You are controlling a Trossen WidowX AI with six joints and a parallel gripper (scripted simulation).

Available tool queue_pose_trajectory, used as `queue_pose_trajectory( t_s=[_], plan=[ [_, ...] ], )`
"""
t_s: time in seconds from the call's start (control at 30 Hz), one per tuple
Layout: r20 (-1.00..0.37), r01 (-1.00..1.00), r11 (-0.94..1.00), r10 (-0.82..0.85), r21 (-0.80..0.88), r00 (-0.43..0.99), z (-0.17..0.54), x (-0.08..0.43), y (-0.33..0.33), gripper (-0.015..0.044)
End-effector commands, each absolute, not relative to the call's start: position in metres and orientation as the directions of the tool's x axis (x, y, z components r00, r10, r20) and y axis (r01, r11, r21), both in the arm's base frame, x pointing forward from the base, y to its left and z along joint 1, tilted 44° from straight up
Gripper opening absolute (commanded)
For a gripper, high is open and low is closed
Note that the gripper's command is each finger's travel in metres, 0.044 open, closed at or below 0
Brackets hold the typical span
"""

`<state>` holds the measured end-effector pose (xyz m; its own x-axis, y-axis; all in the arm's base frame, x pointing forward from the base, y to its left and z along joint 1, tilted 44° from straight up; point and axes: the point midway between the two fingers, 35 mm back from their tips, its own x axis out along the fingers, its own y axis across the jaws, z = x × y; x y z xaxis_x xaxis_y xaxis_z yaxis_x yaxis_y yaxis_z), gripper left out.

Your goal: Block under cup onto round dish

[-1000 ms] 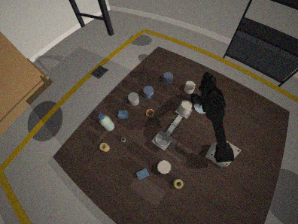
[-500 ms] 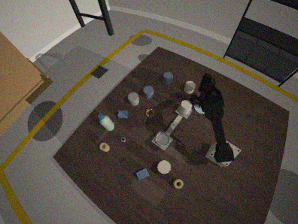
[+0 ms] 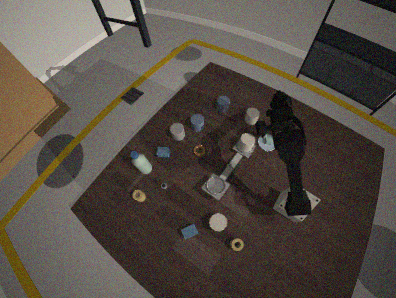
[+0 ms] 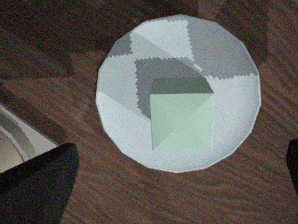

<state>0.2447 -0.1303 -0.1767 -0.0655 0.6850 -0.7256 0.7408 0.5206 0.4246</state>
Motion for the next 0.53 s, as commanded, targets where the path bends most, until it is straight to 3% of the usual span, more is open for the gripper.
queue_pose_trajectory(
  t_s=[0.0, 0.5],
  plan=[
    [-0.731, 0.739, 0.524, 0.680, 0.424, -0.062, -0.167, 0.247, -0.140, 0.0440],
    [-0.731, 0.741, 0.519, 0.680, 0.425, -0.058, -0.135, 0.247, -0.169, 0.0440]
  ],
)
